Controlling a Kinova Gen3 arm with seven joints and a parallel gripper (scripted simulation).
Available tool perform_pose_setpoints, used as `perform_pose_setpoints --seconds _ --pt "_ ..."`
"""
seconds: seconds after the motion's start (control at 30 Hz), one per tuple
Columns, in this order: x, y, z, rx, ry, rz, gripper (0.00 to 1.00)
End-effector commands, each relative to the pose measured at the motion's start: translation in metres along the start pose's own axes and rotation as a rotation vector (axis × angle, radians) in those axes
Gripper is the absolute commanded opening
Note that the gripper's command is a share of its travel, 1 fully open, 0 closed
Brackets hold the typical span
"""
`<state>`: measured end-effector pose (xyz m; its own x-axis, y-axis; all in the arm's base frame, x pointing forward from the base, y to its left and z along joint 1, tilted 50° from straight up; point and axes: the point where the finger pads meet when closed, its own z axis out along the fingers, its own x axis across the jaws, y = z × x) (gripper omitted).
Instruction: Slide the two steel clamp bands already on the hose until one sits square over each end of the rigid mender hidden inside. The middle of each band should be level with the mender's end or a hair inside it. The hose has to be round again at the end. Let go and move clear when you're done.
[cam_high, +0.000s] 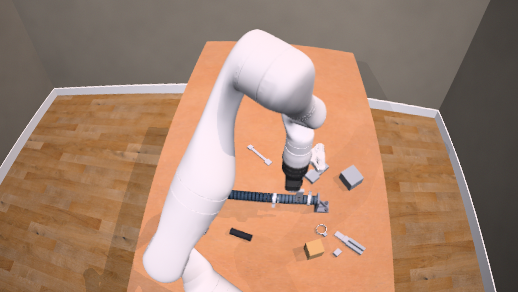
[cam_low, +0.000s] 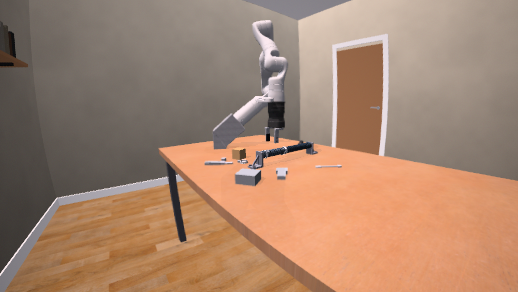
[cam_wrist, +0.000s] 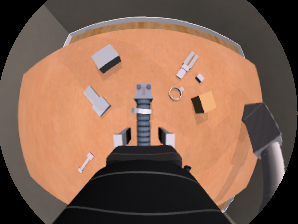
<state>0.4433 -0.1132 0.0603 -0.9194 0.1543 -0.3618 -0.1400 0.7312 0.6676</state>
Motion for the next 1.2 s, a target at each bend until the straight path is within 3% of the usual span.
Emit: perform_pose_setpoints --seconds 0.0,0.23,1.17 --pt "-0.002 -0.027 -0.001 -0.008 -0.010 0.014 1.00" --pt "-0.002 -0.043 -0.002 -0.008 -0.010 0.014 1.00" --pt "-0.002 -0.043 -0.002 -0.008 -0.010 0.014 1.00"
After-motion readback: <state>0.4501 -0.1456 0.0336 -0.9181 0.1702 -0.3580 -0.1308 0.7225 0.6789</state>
